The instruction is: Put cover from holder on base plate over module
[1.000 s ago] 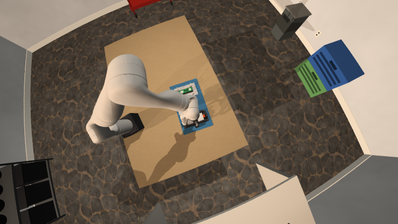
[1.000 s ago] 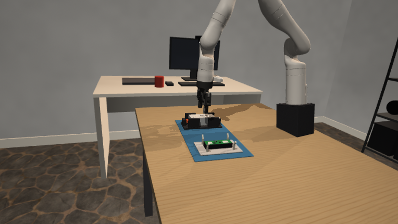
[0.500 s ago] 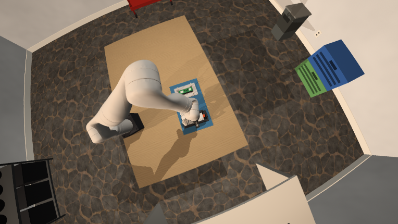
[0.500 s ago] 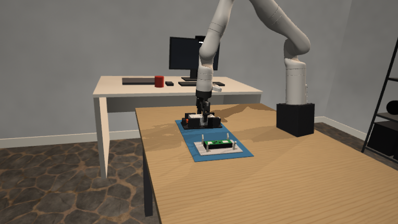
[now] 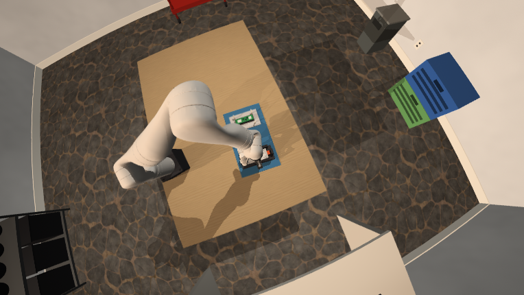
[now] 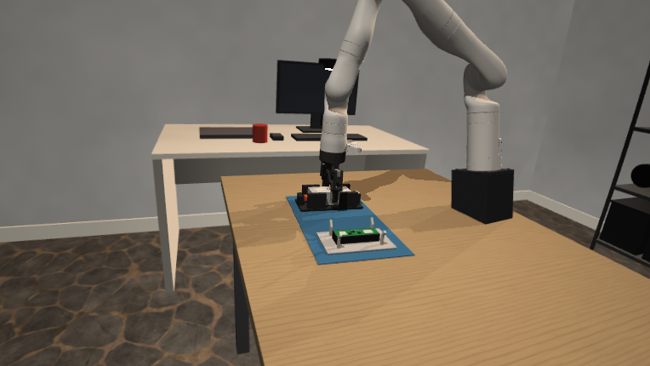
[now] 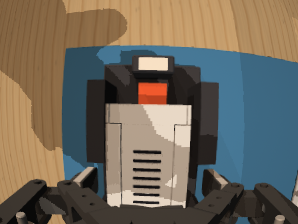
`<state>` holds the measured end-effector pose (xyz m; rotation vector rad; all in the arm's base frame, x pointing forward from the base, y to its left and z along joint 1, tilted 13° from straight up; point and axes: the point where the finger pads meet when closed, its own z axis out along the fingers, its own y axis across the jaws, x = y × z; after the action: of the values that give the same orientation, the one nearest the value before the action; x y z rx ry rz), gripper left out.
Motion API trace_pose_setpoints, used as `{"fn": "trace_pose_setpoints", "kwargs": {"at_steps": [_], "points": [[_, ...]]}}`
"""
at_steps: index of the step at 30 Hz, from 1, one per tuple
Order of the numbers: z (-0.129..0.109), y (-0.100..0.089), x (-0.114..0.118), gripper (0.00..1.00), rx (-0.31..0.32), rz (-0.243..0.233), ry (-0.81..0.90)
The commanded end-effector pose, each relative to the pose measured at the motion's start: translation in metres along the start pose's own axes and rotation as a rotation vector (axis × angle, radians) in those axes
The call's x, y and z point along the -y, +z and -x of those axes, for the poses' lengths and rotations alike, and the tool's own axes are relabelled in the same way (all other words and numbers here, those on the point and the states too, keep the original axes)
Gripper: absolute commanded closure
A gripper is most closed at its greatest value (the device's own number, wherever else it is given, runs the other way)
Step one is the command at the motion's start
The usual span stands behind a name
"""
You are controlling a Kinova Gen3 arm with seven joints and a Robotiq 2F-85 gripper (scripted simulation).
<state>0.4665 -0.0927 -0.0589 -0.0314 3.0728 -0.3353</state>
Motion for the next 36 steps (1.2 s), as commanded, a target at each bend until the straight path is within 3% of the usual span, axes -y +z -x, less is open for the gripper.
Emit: {"fn": "trace_pose_setpoints", "kwargs": {"at_steps": [1, 35, 36], "points": [[0.0003, -0.0002, 0.0002, 0.00, 0.001, 0.000, 0.000], [0.0005, -0.0027, 0.0000, 0.00, 0.001, 0.000, 0.000], [0.0005, -0.0026, 0.0000, 0.30, 0.001, 0.000, 0.000]]}}
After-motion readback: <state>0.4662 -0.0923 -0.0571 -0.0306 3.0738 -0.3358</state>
